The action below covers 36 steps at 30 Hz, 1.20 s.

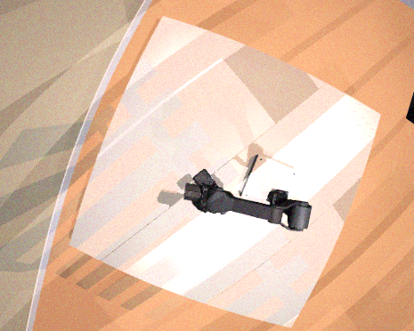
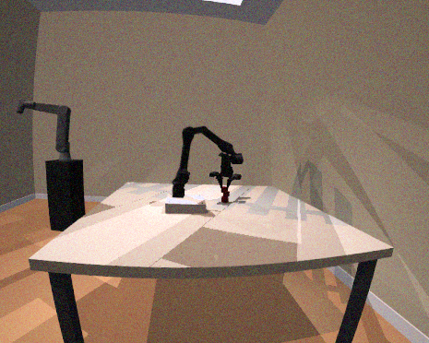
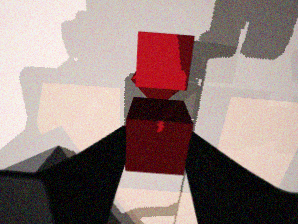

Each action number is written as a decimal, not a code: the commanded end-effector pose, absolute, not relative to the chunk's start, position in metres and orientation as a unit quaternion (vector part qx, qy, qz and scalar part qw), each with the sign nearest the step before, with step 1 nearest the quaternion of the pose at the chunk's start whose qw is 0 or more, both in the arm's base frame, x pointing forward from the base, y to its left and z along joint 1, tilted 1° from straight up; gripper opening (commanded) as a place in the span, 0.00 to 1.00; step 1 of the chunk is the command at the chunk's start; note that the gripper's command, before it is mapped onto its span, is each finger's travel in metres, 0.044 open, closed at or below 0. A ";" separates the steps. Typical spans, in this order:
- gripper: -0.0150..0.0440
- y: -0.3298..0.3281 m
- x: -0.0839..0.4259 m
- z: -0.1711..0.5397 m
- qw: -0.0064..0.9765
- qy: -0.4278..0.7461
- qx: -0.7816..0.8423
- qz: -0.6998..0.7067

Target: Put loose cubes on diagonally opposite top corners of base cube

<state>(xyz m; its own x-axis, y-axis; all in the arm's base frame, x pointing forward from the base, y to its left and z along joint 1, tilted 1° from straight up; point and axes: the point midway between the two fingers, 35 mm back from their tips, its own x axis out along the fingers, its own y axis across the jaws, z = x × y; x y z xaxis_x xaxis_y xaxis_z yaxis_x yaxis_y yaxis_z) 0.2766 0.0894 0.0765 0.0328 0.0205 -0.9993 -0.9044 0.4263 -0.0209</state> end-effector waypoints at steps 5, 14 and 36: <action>0.43 0.089 0.277 0.066 0.610 0.585 -0.378 0.377; 0.43 0.090 0.278 0.046 0.610 0.585 -0.378 0.377; 0.43 0.090 0.278 0.044 0.610 0.585 -0.378 0.377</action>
